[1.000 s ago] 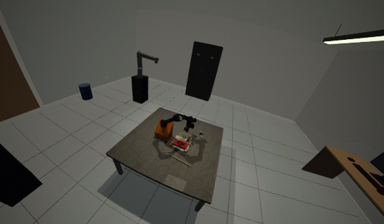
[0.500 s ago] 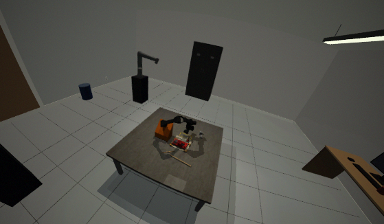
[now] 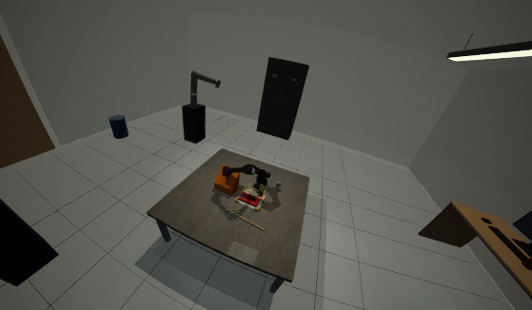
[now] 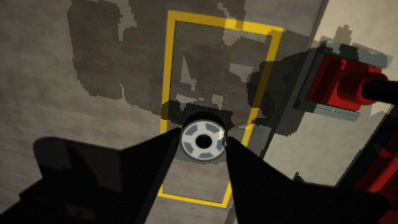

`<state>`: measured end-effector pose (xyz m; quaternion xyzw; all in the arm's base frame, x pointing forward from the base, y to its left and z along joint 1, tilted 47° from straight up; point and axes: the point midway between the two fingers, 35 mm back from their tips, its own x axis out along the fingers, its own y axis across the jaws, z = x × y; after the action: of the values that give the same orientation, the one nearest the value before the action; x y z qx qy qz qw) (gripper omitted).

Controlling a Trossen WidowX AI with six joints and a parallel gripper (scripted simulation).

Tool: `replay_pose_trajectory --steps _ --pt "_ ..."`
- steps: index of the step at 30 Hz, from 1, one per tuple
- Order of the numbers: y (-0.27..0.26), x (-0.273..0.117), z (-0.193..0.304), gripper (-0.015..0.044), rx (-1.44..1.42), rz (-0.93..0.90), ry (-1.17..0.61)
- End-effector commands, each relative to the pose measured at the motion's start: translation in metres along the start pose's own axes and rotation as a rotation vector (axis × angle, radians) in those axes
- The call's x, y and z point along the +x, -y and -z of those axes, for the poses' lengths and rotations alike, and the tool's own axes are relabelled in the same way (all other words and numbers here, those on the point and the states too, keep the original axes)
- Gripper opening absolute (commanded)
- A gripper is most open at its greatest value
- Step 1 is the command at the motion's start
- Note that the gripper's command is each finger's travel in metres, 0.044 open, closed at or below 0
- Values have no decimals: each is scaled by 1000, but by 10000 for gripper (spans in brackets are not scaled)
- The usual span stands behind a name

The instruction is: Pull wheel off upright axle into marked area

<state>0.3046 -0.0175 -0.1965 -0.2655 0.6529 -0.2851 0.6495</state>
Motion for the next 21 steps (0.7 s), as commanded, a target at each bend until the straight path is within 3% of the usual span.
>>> replay_pose_trajectory --steps 1,9,16,20,21 --pt "0 0 0 105 1 0 -1" --pt "0 -6 -1 300 0 -1 -1" --pt "-1 -59 -1 300 -8 3 -3" --pt "-1 -61 -1 300 -9 3 -3" --pt "-2 -52 2 326 -21 8 -1"
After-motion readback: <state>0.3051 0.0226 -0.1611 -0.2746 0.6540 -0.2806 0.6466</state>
